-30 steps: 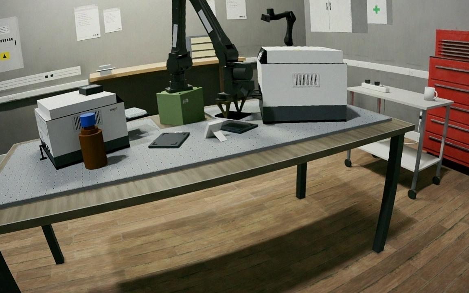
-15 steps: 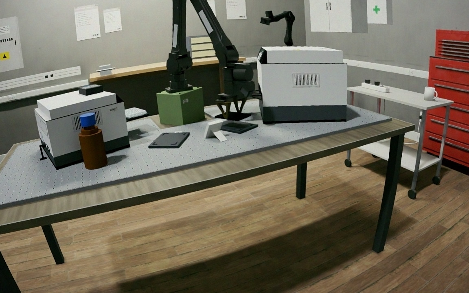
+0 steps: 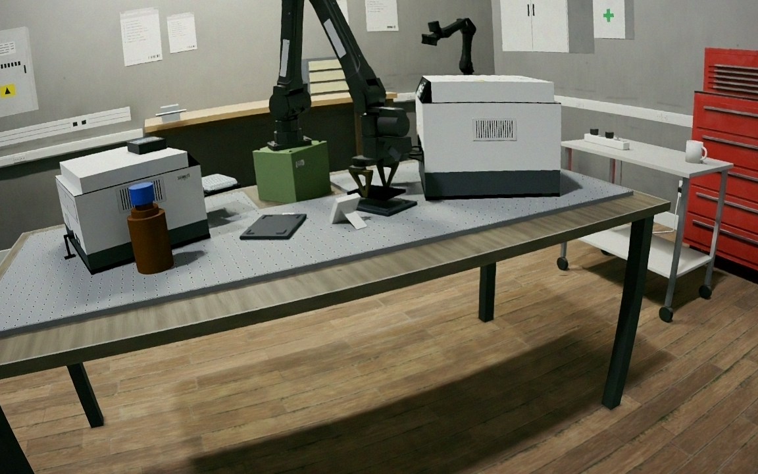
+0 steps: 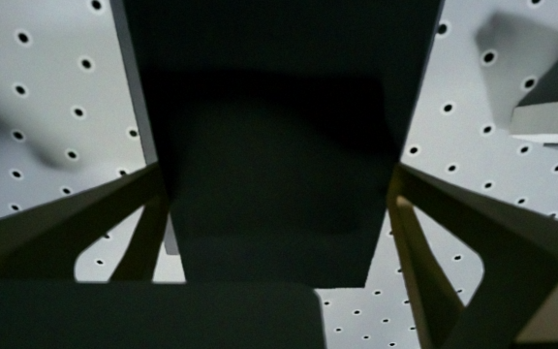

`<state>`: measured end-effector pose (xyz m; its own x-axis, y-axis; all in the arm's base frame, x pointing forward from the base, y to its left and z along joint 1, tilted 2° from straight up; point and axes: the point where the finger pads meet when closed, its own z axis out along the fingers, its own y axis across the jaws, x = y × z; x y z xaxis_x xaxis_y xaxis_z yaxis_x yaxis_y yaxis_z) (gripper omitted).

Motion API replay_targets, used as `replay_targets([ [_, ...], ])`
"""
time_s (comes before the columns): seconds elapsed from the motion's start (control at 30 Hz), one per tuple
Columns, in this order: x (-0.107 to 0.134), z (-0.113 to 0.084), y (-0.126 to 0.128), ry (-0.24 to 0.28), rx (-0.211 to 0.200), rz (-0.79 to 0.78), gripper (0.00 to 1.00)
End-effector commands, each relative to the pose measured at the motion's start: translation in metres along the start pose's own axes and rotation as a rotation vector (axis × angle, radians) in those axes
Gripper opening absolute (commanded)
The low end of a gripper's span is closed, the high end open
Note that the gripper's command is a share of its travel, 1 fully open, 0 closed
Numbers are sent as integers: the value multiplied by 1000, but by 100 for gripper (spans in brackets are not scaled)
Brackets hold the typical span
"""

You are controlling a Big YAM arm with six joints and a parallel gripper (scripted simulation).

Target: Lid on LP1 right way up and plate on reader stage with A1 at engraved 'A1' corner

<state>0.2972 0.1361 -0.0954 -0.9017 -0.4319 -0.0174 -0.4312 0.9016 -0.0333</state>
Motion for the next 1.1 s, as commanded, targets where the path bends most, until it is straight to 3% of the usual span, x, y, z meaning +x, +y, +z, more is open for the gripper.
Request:
replay_targets([
  [0.0, -12, -1, 4, -23, -1, -1, 85],
  [0.4, -30, -19, -5, -72, 1, 14, 85],
  [0.6, -35, -20, 1, -92, 0, -2, 85],
  [1.07, -23, -8, 4, -58, 0, -8, 85],
])
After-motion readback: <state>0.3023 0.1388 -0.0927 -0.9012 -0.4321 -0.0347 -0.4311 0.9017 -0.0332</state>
